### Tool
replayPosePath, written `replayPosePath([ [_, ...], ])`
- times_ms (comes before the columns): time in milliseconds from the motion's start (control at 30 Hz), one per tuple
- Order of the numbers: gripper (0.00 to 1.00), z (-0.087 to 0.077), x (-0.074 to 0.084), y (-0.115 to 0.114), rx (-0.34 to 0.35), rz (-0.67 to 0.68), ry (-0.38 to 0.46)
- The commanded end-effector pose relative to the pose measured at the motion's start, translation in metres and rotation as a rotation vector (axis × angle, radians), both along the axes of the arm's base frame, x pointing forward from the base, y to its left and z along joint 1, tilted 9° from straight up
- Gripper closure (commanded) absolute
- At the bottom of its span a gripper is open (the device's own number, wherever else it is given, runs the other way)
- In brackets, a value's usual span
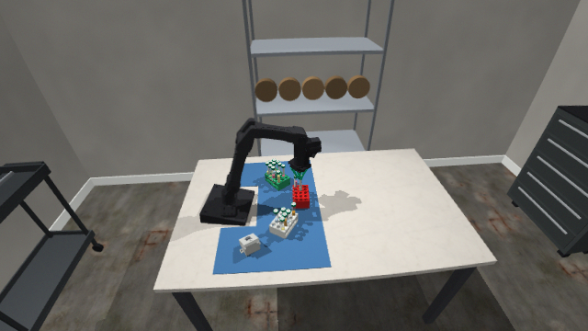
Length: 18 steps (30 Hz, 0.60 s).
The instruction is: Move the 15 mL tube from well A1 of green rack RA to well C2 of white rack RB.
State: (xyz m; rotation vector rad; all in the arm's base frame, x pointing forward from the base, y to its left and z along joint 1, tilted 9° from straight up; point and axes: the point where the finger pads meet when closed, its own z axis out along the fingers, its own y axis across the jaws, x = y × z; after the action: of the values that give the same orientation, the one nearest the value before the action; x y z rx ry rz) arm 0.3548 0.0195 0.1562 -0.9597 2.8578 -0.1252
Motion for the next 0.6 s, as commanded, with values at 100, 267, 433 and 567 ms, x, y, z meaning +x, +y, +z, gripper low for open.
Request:
replayPosePath([
  [100,1.00,0.0025,0.0044,-0.0001,0.001,0.000,-0.026],
  [267,1.00,0.0001,0.0049,-0.0003,0.001,0.000,-0.026],
  [433,1.00,-0.0024,0.0054,-0.0004,0.001,0.000,-0.026],
  [567,1.00,-0.0033,0.0056,-0.0004,0.001,0.000,-0.026],
])
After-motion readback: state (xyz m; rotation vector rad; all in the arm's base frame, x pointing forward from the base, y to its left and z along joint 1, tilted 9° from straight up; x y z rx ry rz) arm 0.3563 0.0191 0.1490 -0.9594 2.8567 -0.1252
